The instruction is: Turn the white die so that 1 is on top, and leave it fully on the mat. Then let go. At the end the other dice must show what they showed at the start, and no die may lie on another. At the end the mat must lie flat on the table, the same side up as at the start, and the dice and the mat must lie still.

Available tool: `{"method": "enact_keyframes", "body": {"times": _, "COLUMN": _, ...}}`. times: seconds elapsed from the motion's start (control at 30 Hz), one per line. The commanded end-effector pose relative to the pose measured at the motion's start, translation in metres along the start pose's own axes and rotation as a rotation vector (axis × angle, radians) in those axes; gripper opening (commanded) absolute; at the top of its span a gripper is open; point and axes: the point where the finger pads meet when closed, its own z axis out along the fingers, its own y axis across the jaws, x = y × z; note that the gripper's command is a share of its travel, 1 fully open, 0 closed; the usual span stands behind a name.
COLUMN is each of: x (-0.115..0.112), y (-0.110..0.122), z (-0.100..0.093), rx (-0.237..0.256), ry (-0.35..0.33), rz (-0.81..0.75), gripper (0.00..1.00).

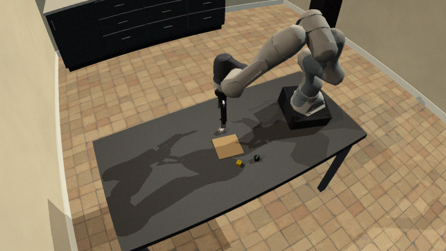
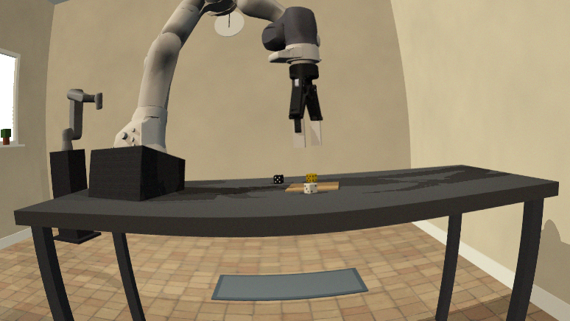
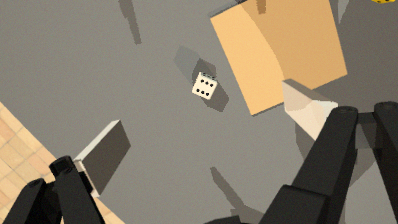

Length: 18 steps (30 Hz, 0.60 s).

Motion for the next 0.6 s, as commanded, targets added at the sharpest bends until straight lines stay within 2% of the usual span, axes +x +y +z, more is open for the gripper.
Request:
{"method": "enact_keyframes", "body": {"times": 0.0, "x": 0.0004, "y": 0.0016, "z": 0.0012, "rx": -0.005, "ry": 0.003, "rz": 0.174, "gripper": 1.00}}
{"method": "enact_keyframes", "body": {"times": 0.4, "x": 0.0005, "y": 0.0014, "z": 0.0036, "rx": -0.005, "ry": 0.004, "rz": 0.394, "gripper": 1.00}}
{"method": "enact_keyframes", "body": {"times": 0.47, "x": 0.0005, "y": 0.0014, "z": 0.0036, "rx": -0.005, "ry": 0.004, "rz": 0.394, "gripper": 1.00}}
{"method": "enact_keyframes", "body": {"times": 0.57, "x": 0.0005, "y": 0.0014, "z": 0.0046, "rx": -0.004, "ry": 0.004, "rz": 0.480, "gripper": 1.00}}
